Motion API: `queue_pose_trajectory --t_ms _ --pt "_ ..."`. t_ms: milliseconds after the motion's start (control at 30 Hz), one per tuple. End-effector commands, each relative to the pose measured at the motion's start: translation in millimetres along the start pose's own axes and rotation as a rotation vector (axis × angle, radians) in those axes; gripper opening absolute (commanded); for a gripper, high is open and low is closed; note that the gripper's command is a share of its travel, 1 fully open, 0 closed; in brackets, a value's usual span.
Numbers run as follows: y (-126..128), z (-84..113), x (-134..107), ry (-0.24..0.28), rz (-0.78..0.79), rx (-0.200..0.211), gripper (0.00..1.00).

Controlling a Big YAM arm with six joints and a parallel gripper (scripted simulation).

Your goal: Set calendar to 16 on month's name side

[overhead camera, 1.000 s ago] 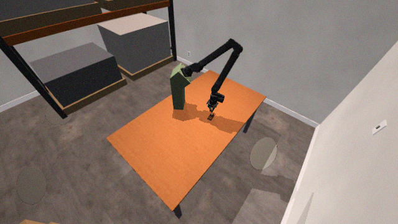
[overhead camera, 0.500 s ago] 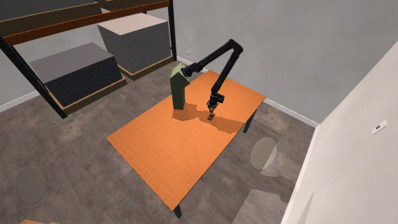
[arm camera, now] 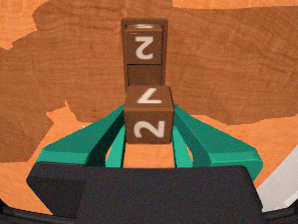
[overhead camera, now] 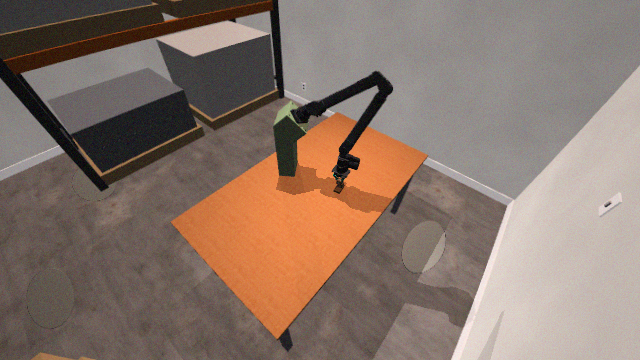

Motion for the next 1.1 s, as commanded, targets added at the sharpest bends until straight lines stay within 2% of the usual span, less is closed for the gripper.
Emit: queue_pose_trajectory --t_ms 0,167,367,500,1067 --pt "5 -15.7 7 -0.014 -0.012 0.009 0.28" --pt "5 -27.6 8 -0.015 -0.012 0.009 0.28" --pt "5 -32.1 8 -0.016 -0.012 0.009 0.28" --pt "13 -31.2 9 -0.017 -0.017 0.025 0.28" --pt "13 -31.2 9 -0.017 -0.017 0.025 0.28"
Point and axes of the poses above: the point where the finger pads meet when closed, its own z axis back along the fingers, its own y axis across the jaws, x = y × z, the point moved 2 cm from there along z, back along the fingers, and after that the axes turned 8 degrees about z, right-handed, at the moved point
